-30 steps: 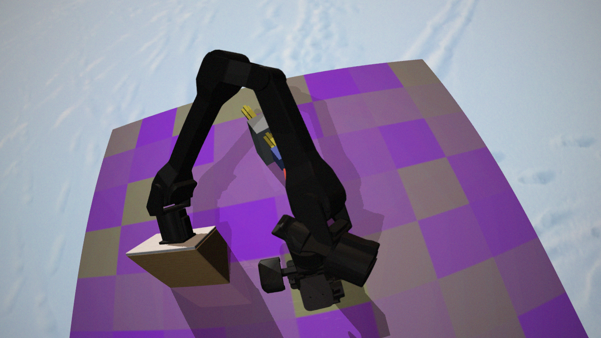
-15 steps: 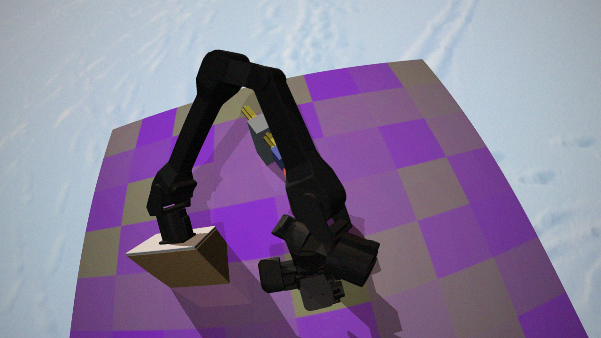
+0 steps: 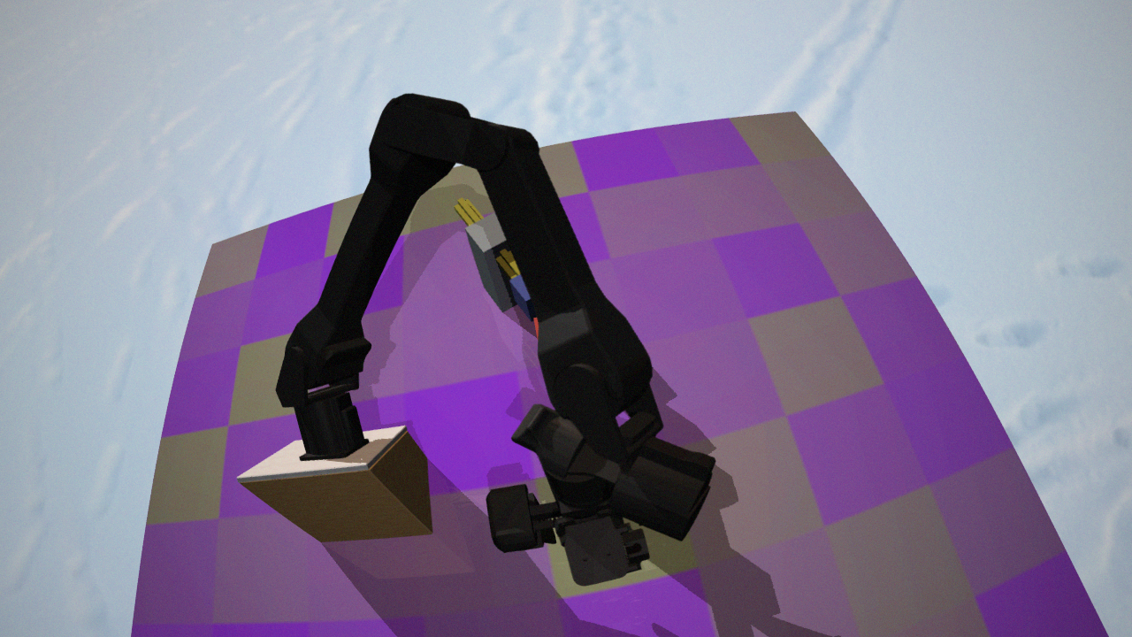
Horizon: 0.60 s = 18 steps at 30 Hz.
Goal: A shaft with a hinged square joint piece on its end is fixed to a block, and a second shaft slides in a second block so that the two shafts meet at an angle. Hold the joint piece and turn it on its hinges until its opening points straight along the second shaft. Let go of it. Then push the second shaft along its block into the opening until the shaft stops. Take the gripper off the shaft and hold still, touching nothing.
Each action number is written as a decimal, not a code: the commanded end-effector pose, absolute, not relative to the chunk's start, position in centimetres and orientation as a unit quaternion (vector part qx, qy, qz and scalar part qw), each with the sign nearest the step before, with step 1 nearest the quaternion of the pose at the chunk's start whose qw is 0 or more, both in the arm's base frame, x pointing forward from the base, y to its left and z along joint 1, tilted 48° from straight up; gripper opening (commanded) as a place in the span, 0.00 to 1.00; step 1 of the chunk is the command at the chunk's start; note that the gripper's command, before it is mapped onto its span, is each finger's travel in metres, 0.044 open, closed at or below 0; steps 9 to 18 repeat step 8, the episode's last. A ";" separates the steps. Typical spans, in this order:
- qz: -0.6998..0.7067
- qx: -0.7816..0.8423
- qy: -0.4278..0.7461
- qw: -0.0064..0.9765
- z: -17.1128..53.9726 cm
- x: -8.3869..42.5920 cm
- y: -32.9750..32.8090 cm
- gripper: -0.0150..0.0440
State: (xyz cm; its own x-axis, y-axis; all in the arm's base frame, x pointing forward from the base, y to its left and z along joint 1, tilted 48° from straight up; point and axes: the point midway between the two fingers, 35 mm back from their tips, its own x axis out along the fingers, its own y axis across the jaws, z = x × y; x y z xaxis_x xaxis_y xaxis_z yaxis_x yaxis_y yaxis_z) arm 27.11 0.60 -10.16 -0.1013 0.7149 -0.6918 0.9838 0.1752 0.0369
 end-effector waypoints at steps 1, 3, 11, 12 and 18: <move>-0.226 0.601 0.707 0.297 -10.0 27.1 0.4 1.00; -0.224 0.603 0.707 0.295 -8.8 27.3 -0.8 1.00; -0.223 0.604 0.707 0.293 -8.0 27.4 -1.7 1.00; -0.223 0.604 0.707 0.293 -8.0 27.4 -1.7 1.00; -0.223 0.604 0.707 0.293 -8.0 27.4 -1.7 1.00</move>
